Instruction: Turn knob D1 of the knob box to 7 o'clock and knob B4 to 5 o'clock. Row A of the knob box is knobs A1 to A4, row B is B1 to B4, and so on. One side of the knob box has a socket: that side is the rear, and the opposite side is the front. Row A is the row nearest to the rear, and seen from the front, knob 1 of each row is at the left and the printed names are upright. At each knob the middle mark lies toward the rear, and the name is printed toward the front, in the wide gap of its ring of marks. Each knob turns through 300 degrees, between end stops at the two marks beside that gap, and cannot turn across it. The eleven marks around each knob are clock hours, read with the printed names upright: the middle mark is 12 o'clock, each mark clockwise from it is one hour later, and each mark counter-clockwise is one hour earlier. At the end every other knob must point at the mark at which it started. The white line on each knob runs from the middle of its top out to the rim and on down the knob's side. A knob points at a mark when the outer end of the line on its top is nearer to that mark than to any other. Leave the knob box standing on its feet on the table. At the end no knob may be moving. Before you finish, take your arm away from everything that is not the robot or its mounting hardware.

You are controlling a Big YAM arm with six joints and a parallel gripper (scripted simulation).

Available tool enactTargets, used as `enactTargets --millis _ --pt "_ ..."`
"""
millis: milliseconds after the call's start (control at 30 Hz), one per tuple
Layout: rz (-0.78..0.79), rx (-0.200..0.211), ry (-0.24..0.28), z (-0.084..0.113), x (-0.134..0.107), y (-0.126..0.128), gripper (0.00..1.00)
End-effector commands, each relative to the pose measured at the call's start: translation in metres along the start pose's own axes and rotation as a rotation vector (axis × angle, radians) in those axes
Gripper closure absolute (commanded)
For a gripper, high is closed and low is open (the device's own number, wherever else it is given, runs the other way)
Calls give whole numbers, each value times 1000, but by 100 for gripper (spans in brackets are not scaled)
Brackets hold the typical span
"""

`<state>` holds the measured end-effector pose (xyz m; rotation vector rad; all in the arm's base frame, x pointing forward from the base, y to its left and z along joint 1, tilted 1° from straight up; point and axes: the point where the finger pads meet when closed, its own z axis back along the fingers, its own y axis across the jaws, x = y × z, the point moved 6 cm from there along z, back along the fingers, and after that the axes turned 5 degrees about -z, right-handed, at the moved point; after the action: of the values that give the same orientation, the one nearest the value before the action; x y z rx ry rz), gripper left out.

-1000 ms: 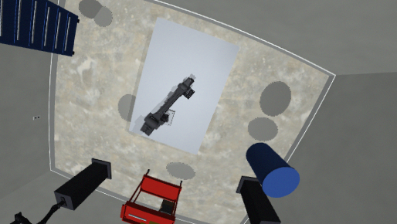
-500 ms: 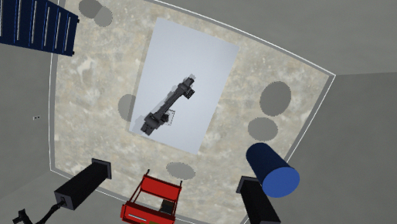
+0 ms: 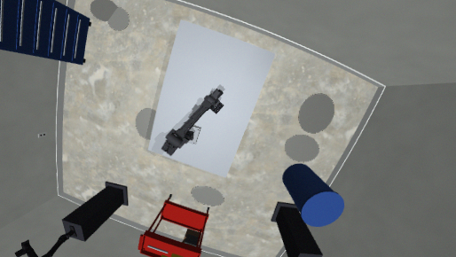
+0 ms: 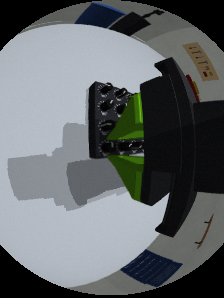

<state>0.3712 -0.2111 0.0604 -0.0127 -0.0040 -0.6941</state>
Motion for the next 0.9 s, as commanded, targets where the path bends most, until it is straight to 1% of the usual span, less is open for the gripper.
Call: enactTargets --millis 0,533,567,867 --pt "4 5 -24 4 9 -3 80" --pt "5 5 -24 4 9 -3 80" --pt "5 5 -24 4 9 -3 91" --pt "5 6 -25 5 9 -2 91"
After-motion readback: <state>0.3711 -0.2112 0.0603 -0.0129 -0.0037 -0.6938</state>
